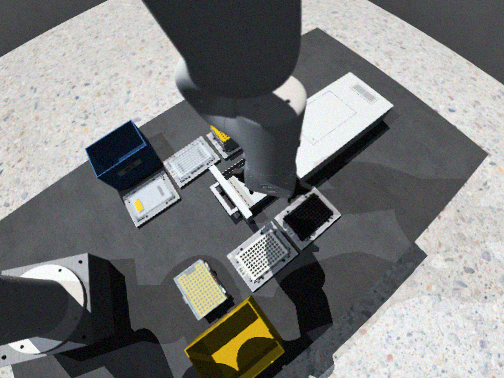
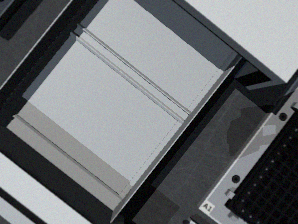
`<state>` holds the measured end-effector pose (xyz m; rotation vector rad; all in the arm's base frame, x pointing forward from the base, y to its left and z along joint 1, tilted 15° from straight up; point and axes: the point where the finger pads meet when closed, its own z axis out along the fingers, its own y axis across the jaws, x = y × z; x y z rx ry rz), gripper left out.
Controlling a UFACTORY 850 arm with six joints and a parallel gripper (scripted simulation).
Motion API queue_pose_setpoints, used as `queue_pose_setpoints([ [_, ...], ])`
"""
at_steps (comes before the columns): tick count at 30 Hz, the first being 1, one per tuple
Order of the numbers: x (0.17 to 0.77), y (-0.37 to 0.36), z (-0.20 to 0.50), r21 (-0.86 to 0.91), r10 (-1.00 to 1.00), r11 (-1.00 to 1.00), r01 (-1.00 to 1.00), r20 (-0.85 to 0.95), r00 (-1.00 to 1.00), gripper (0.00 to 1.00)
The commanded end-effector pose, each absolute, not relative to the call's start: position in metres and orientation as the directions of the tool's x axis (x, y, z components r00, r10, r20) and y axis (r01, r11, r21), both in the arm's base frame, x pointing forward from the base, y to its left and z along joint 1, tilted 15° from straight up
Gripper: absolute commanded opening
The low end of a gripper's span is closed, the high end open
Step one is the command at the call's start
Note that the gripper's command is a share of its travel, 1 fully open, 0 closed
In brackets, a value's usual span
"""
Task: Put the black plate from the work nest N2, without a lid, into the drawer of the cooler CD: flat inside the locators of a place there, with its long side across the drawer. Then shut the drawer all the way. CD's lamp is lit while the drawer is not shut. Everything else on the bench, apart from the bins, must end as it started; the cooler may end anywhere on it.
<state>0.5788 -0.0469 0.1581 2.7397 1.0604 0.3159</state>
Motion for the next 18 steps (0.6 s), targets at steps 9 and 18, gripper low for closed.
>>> queue_pose_setpoints([
  [9, 0.625, -0.093, 0.169, 0.141, 0.318, -0.946, 0.293, 0.212, 0.924, 1.0],
  [18, 0.649, -0.117, 0.174, 0.091, 0.102, -0.992, 0.082, 0.238, 0.966, 1.0],
])
